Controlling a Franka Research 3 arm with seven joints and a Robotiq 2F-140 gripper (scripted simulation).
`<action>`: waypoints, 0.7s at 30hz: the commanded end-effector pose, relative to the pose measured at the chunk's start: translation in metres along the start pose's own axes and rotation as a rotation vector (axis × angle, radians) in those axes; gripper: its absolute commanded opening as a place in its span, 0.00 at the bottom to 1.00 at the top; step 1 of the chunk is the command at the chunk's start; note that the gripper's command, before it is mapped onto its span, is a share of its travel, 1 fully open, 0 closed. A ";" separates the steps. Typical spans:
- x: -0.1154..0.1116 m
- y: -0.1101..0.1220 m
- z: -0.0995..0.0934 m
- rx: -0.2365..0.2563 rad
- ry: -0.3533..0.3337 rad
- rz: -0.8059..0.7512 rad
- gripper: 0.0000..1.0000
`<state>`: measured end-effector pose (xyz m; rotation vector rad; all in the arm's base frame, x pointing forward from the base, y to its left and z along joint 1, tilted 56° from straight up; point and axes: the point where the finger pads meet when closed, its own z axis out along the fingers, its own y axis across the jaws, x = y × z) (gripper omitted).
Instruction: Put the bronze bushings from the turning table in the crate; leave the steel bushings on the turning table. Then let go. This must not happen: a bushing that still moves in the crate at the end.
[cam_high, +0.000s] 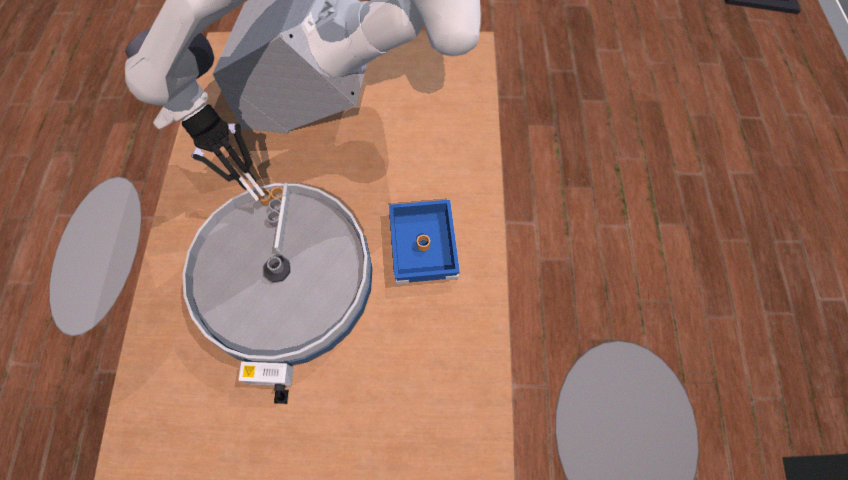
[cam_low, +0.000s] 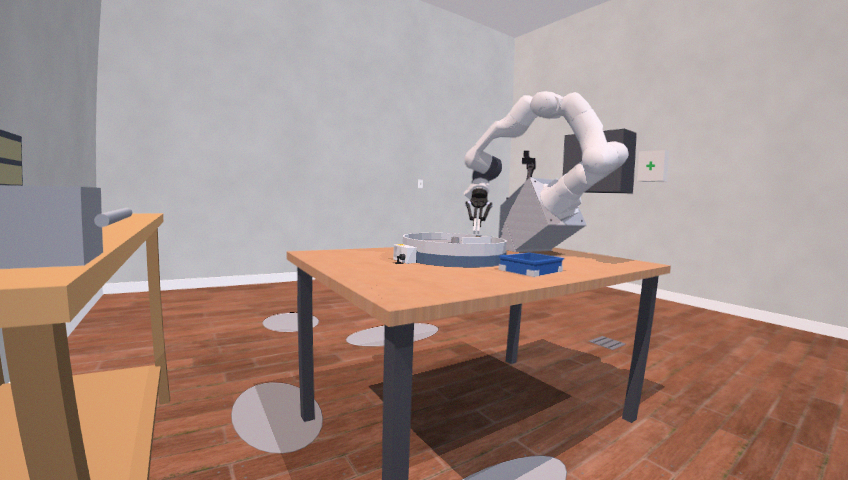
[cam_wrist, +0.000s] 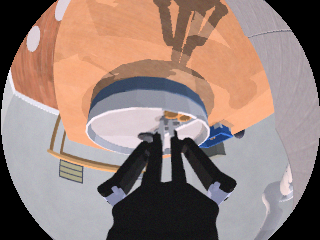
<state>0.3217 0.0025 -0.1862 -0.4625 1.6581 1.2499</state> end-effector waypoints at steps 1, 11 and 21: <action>-0.001 0.000 0.002 0.001 -0.002 -0.001 0.06; 0.004 0.000 0.008 0.001 -0.002 -0.001 0.06; 0.004 0.000 0.008 0.001 -0.002 -0.001 0.06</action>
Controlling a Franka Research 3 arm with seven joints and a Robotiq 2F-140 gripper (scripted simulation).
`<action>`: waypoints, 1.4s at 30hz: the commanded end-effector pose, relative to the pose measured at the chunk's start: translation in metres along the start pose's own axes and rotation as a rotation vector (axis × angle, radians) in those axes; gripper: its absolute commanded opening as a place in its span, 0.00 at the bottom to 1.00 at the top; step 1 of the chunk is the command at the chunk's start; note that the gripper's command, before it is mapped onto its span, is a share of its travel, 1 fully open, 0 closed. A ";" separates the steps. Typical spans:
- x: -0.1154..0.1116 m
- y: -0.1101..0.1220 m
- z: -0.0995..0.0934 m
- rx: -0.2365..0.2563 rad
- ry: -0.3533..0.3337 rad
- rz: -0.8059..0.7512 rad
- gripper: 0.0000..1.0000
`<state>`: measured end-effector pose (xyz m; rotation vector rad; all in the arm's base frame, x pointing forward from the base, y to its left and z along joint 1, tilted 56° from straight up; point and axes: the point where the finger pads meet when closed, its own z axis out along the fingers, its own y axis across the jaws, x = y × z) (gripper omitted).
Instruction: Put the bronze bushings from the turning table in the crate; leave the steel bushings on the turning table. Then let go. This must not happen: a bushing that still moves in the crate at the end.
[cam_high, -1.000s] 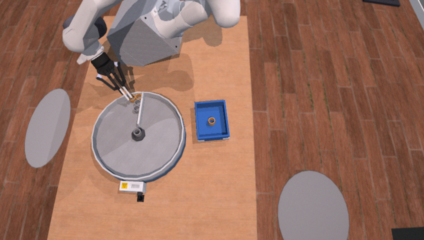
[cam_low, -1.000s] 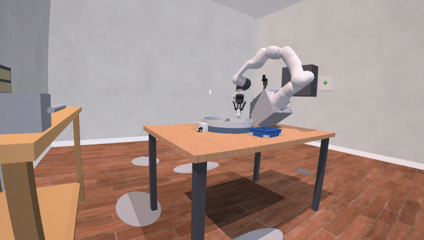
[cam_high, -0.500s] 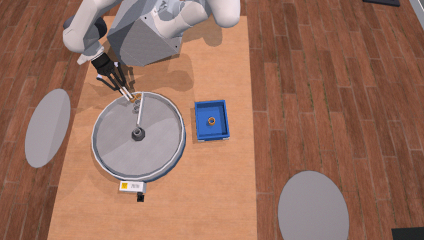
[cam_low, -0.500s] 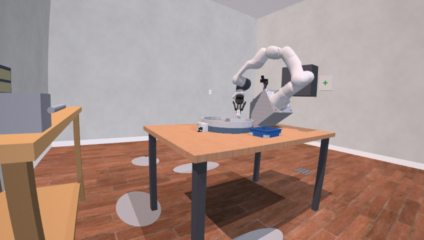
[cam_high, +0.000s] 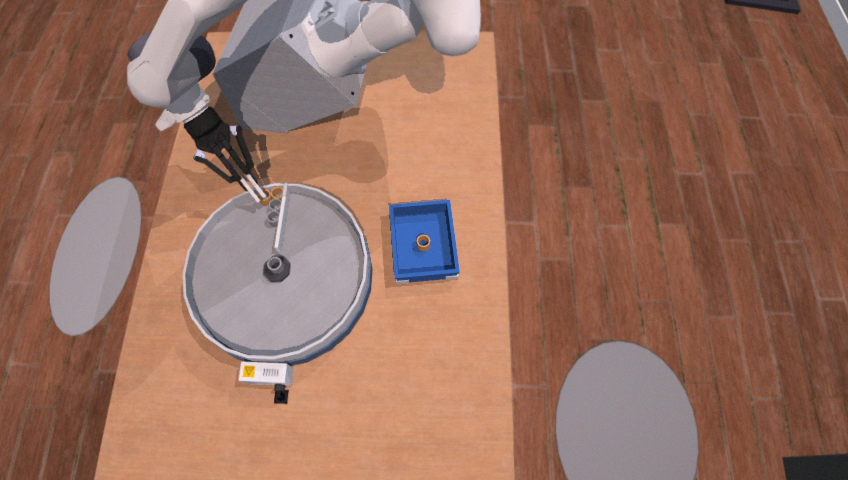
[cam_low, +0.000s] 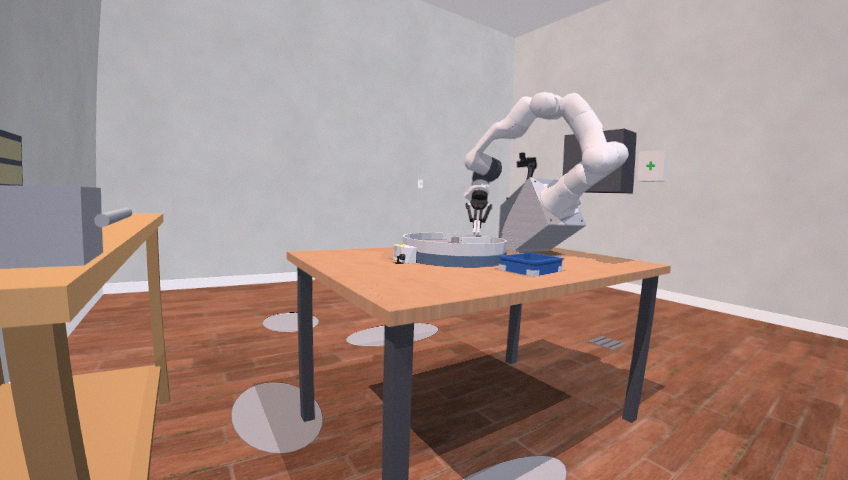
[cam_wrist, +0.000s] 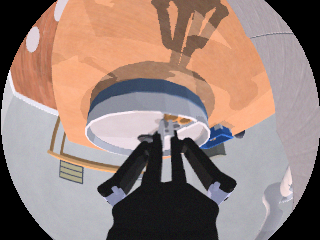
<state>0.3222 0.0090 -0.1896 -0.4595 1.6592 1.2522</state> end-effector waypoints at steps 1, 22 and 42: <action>0.000 0.000 0.002 0.001 -0.002 -0.004 0.06; 0.000 0.000 0.002 0.001 -0.002 -0.004 0.06; 0.007 0.000 0.010 0.001 -0.002 -0.004 0.06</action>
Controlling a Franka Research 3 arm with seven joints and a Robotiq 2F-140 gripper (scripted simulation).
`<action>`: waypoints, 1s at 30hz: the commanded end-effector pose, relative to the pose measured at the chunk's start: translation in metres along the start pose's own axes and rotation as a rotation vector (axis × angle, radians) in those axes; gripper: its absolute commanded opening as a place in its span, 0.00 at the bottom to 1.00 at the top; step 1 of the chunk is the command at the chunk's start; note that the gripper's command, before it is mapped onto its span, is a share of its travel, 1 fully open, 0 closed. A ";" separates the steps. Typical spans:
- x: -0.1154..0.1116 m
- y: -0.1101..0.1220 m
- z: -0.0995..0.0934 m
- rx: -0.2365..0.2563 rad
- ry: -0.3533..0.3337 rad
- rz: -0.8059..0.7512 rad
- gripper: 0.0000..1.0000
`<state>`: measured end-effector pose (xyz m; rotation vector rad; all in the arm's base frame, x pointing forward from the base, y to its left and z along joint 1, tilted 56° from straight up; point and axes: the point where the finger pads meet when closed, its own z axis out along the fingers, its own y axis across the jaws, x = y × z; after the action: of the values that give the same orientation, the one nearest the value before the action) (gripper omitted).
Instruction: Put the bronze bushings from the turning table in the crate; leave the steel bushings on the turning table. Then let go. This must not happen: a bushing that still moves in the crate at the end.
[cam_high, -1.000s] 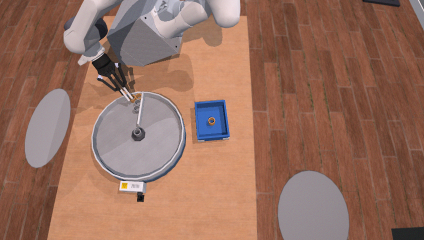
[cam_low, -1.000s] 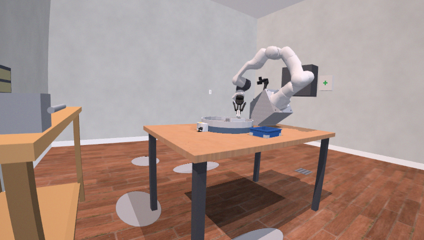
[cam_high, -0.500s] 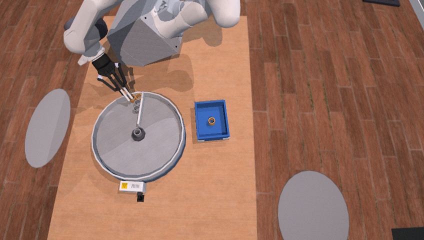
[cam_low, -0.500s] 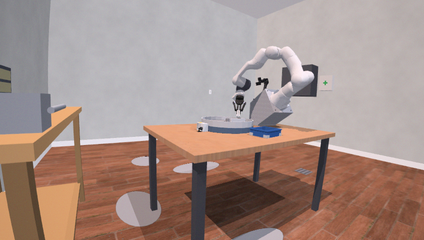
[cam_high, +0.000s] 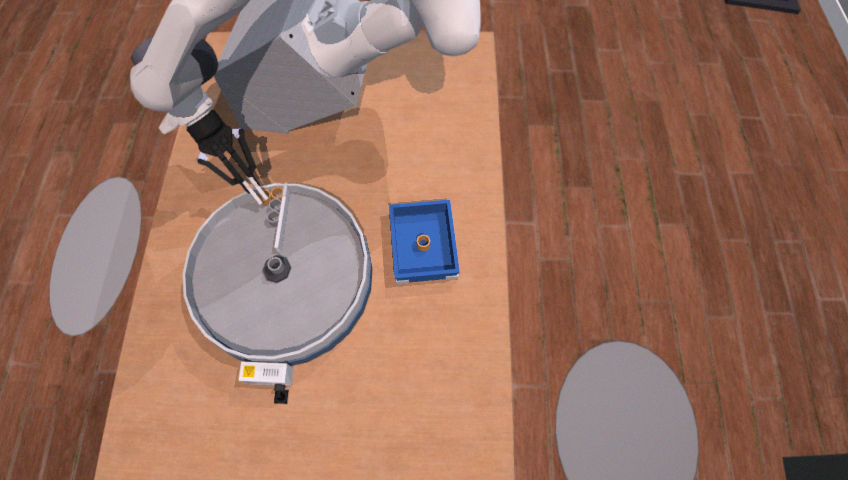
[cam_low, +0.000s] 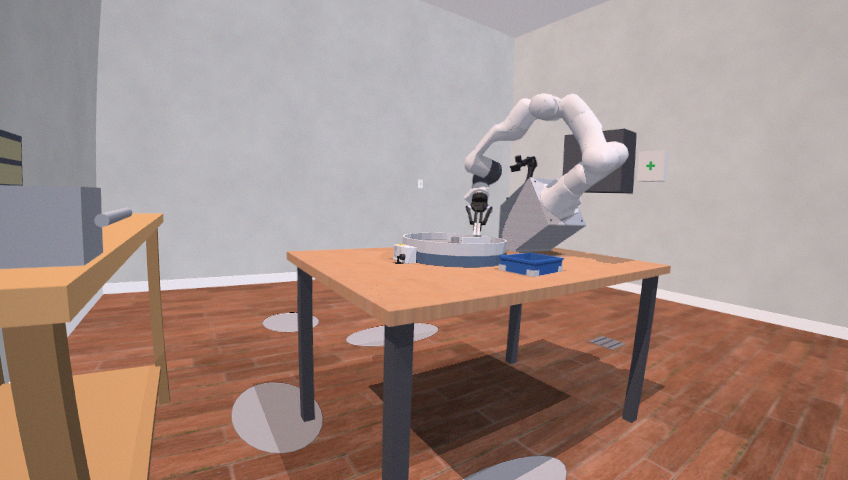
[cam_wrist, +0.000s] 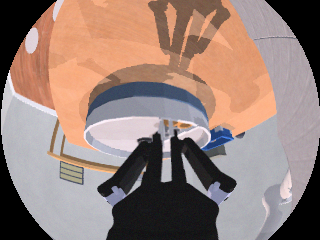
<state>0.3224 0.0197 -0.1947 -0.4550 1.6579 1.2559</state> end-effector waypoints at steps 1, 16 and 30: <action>0.000 -0.002 0.001 0.002 0.001 -0.008 0.06; 0.000 -0.002 0.001 0.002 0.001 -0.008 0.06; 0.000 -0.002 0.001 0.002 0.001 -0.008 0.00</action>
<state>0.3241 0.0178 -0.1965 -0.4567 1.6623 1.2477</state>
